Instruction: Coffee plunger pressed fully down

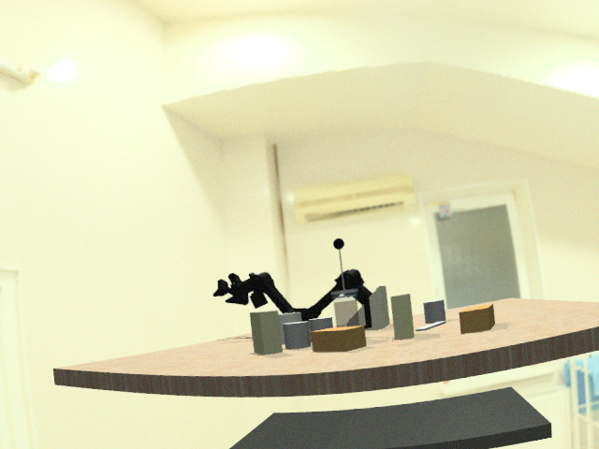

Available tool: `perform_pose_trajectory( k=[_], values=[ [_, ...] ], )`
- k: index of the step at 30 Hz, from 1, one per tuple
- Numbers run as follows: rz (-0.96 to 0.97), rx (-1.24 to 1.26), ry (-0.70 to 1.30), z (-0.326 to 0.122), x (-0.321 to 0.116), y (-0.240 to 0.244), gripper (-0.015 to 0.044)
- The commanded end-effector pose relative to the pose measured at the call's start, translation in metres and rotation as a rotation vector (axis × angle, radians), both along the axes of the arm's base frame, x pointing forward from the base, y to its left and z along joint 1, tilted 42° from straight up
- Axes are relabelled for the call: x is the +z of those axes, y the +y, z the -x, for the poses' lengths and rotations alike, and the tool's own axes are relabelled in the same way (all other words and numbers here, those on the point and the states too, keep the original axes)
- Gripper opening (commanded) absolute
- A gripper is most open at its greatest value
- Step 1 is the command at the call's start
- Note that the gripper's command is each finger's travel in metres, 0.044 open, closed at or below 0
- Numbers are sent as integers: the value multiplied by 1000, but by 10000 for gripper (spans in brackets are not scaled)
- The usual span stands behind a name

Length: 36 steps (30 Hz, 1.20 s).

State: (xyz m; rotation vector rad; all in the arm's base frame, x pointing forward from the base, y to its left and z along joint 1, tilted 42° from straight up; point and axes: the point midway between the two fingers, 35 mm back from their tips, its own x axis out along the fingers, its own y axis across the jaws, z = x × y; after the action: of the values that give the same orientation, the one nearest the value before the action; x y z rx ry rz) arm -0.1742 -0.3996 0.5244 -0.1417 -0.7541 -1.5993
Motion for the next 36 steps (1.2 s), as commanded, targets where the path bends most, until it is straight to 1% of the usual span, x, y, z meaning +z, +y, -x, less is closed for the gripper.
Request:
perform_pose_trajectory(
  k=[1, 2, 5, 10, 17, 22, 29, 34, 36],
  values=[
    [8, 4, 0, -1, 2, 2, 426],
    [19, 9, -1, -3, 6, 5, 440],
    [82, 40, -5, -11, 23, 21, 440],
    [245, 107, 2, -38, 65, 67, 440],
    [493, 305, 35, -90, 122, 157, 440],
    [628, 430, 75, -124, 142, 219, 440],
    [780, 664, 194, -188, 154, 314, 440],
    [858, 748, 298, -221, 146, 363, 440],
    [873, 819, 341, -239, 141, 386, 440]
  ],
)
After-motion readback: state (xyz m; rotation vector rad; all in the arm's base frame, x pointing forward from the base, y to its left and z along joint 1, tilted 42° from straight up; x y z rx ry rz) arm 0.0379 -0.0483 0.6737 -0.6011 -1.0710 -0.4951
